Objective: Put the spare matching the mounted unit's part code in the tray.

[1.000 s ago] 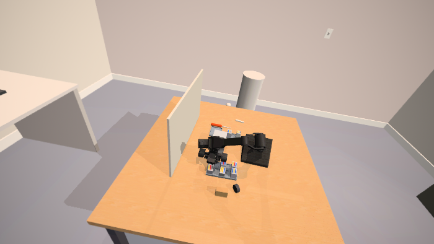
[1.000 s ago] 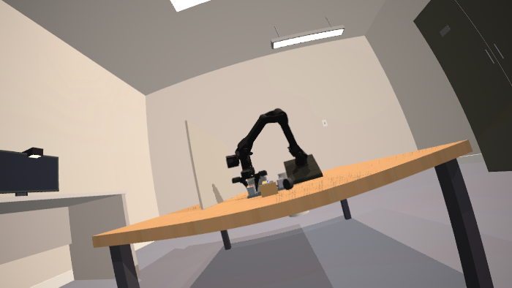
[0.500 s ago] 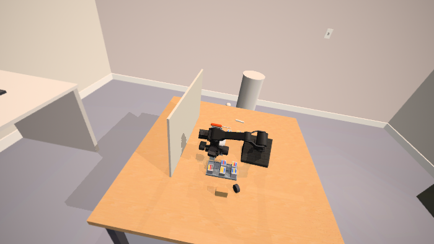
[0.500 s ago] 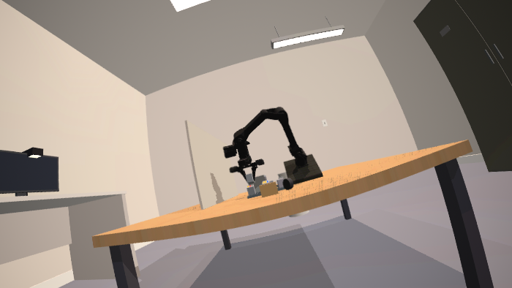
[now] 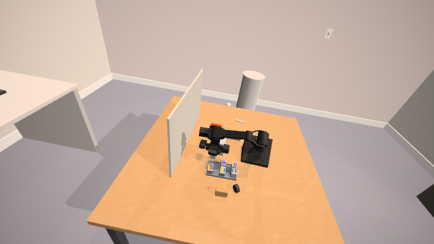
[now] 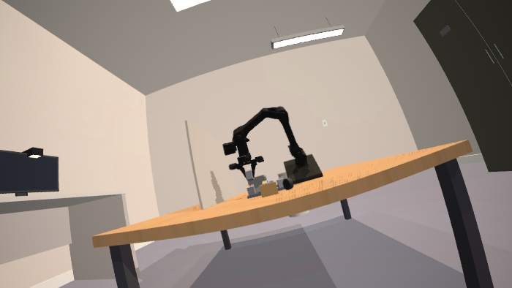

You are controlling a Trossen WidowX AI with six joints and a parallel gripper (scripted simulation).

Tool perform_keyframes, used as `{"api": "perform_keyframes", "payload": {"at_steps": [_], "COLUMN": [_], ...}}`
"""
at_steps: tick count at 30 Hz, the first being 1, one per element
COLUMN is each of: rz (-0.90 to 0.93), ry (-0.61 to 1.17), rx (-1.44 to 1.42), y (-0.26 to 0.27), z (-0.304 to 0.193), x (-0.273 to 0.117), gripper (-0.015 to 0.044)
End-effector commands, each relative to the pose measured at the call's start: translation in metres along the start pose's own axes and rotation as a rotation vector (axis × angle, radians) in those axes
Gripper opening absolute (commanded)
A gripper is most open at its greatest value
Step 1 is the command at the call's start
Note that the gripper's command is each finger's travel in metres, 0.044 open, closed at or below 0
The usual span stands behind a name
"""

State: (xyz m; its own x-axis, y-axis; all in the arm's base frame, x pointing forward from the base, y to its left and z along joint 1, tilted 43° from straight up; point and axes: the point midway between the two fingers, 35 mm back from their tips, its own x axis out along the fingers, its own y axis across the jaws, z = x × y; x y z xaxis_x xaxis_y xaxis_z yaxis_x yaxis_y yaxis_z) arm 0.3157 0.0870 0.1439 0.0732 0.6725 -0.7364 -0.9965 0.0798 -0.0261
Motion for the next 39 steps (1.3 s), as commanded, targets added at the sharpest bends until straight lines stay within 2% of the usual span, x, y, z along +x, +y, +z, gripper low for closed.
{"api": "perform_keyframes", "payload": {"at_steps": [1, 15, 21, 39], "rz": [0.000, -0.007, -0.008, -0.022], "ry": [0.000, 0.000, 0.001, 0.034], "rx": [0.000, -0.006, -0.006, 0.030], "y": [0.000, -0.001, -0.003, -0.047], "z": [0.000, -0.003, -0.007, -0.122], "x": [-0.001, -0.072, -0.076, -0.084], "gripper": [0.0000, 0.0000, 0.0000, 0.0000]}}
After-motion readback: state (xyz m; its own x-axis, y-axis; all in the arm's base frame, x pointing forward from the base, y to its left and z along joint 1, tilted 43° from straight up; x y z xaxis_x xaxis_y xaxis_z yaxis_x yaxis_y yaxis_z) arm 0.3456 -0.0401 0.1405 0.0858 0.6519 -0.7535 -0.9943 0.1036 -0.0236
